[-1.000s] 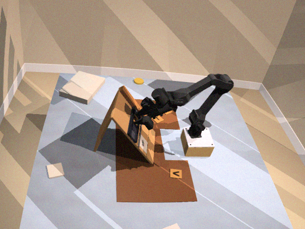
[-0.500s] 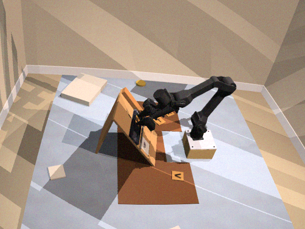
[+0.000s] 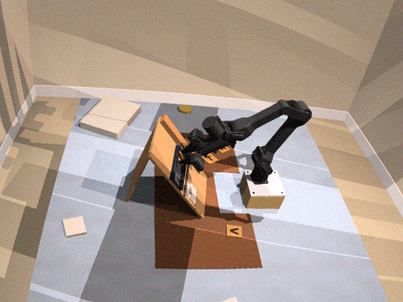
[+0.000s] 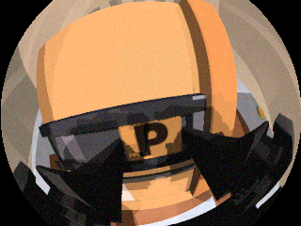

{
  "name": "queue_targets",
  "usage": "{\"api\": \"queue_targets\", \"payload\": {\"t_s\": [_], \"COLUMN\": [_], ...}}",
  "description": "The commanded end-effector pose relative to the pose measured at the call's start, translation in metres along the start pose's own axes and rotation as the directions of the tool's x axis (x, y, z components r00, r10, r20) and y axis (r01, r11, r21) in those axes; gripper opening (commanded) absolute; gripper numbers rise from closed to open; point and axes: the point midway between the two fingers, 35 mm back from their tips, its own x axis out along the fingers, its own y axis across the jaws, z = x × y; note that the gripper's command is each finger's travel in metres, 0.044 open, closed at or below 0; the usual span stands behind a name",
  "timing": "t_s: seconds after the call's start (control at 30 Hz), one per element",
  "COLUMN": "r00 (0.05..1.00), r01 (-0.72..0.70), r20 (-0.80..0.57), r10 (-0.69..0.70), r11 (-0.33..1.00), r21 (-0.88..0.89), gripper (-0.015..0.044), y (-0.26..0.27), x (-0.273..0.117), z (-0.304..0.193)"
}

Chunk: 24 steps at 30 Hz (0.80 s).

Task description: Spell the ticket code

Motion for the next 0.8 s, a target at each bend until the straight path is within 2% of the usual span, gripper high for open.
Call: {"api": "queue_targets", "payload": {"t_s": [0.0,0.07,0.77], "r00": [1.0,1.0,1.0], "r01": [-0.002,-0.003,-0.003], "r20": [0.002,0.002,0.001], "r10": [0.002,0.003,0.003], "r11": [1.0,1.0,1.0], "r21": [-0.003,-0.004,-0.003], "gripper": [0.0263,0.0295,0.0295], "y": [0.0,0.0,0.001], "x": [-0.002,-0.006,-0.022], "z": [0.0,0.0,-0.001]}}
